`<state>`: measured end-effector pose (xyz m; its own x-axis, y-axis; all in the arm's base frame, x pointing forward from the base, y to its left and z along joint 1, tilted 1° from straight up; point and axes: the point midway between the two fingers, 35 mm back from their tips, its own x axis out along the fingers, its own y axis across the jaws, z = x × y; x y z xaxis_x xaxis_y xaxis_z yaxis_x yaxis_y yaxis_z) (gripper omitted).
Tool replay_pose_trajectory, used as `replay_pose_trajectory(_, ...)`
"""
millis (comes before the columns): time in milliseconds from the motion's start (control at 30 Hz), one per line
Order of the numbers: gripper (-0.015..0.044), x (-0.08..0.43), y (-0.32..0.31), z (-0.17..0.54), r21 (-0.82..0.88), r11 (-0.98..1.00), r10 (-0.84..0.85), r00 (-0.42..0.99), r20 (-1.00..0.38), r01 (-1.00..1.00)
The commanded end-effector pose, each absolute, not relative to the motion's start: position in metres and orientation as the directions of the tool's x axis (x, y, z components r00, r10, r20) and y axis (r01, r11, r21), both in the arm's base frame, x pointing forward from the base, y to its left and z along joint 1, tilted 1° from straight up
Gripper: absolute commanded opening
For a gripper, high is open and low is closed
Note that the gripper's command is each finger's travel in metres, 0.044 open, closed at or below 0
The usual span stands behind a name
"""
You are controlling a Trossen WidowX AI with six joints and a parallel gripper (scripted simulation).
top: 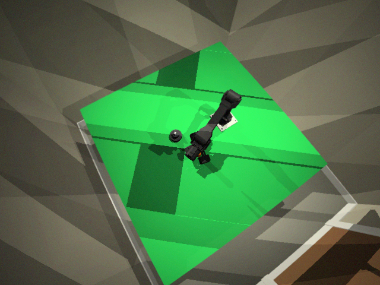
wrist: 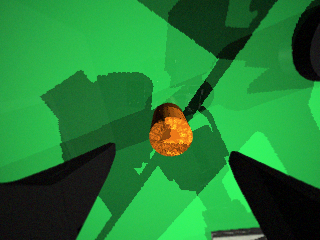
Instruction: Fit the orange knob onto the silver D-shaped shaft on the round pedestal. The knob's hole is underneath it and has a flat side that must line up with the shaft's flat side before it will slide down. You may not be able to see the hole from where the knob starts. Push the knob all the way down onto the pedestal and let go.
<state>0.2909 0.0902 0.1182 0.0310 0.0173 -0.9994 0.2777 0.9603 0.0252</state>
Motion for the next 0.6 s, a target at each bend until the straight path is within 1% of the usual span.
replay_pose_trajectory(0, 0.044, 0.291, 0.09, 0.123, 0.027, 0.959, 0.017, 0.039, -0.999, 0.282)
replay_pose_trajectory(567, 0.044, 0.293, 0.091, 0.092, 0.027, 0.959, 0.017, 0.039, -0.999, 0.282)
